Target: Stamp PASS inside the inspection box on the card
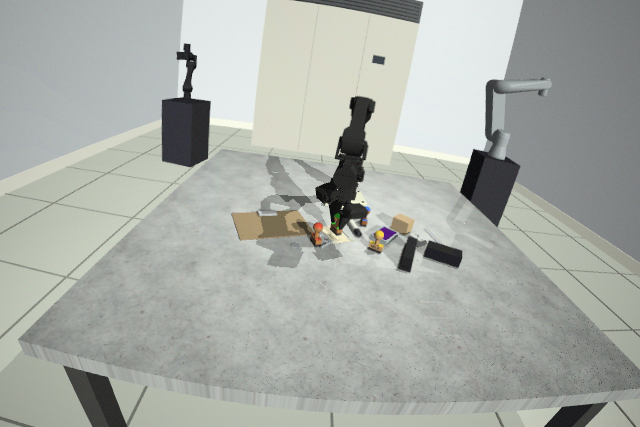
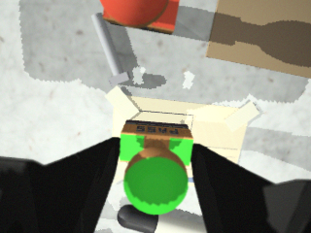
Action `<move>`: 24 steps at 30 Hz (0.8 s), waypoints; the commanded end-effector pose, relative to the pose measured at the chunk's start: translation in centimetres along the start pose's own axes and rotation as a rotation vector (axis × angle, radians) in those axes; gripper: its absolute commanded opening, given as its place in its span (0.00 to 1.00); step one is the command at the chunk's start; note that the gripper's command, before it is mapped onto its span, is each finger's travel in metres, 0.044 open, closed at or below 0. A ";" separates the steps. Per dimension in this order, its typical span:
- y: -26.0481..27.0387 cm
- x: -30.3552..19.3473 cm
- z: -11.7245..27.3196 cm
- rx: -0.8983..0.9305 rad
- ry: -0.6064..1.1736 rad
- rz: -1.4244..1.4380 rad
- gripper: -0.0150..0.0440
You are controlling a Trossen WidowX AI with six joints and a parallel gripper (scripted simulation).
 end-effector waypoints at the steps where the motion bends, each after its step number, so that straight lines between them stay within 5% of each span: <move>1: -0.2 -0.1 -0.6 -0.009 0.003 -0.002 0.25; 24: -0.2 -0.2 -1.4 -0.009 0.002 -0.002 0.25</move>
Point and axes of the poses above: the point midway between the two fingers, 35 mm back from their tips, its own z axis back along the fingers, its own y axis across the jaws, x = y × z, the point moved 1 cm from there along z, back along the fingers, and after that the axes turned 2 degrees about z, right-handed, at the moved point
